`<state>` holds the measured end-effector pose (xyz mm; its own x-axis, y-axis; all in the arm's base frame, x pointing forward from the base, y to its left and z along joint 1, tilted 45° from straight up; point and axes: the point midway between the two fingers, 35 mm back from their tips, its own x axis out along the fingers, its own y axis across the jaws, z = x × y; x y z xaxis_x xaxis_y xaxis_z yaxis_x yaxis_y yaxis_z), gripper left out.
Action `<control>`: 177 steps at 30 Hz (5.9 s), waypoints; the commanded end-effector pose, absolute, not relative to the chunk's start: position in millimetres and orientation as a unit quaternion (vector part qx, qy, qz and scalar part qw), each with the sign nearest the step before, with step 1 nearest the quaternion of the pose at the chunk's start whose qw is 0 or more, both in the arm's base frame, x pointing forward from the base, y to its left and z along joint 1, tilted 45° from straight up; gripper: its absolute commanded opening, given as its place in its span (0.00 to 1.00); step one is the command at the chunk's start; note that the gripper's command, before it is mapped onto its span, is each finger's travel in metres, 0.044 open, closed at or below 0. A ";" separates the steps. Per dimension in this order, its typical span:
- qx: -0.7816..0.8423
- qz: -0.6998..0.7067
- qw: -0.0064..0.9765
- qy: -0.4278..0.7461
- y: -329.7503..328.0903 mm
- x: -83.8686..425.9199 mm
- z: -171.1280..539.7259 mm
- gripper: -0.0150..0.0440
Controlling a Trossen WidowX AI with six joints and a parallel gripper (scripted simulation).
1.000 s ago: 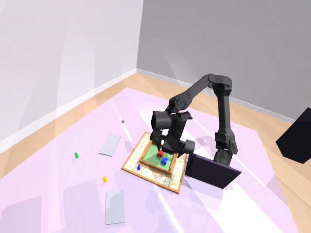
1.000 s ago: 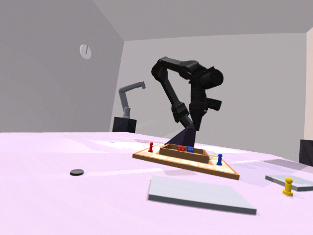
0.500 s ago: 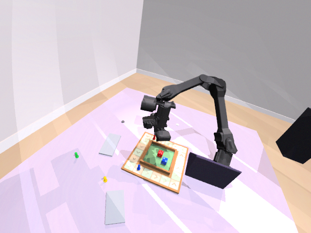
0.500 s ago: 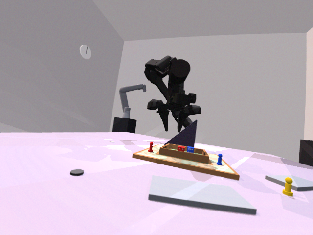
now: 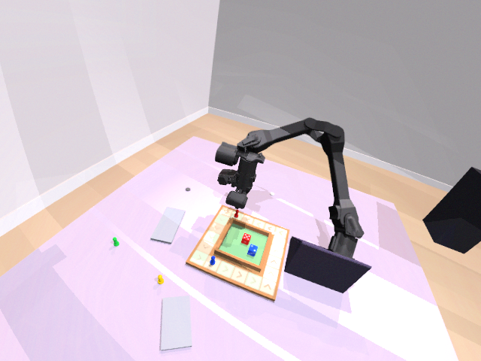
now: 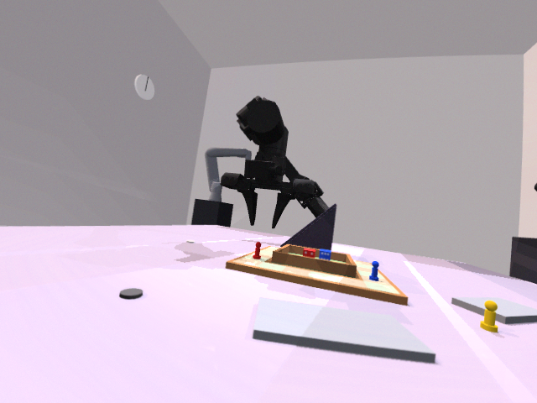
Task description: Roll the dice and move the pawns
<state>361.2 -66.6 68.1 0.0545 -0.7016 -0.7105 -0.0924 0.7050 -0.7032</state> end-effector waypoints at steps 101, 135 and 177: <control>-0.299 -0.237 0.662 0.645 44.3 397.6 -24.6 0.25; -0.300 -0.238 0.662 0.645 25.2 399.8 -89.0 0.25; -0.246 -0.286 0.683 0.625 88.1 351.2 -84.8 0.60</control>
<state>363.2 81.0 -78.5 0.0550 -0.6989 -0.7131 0.0363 0.7151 -0.6981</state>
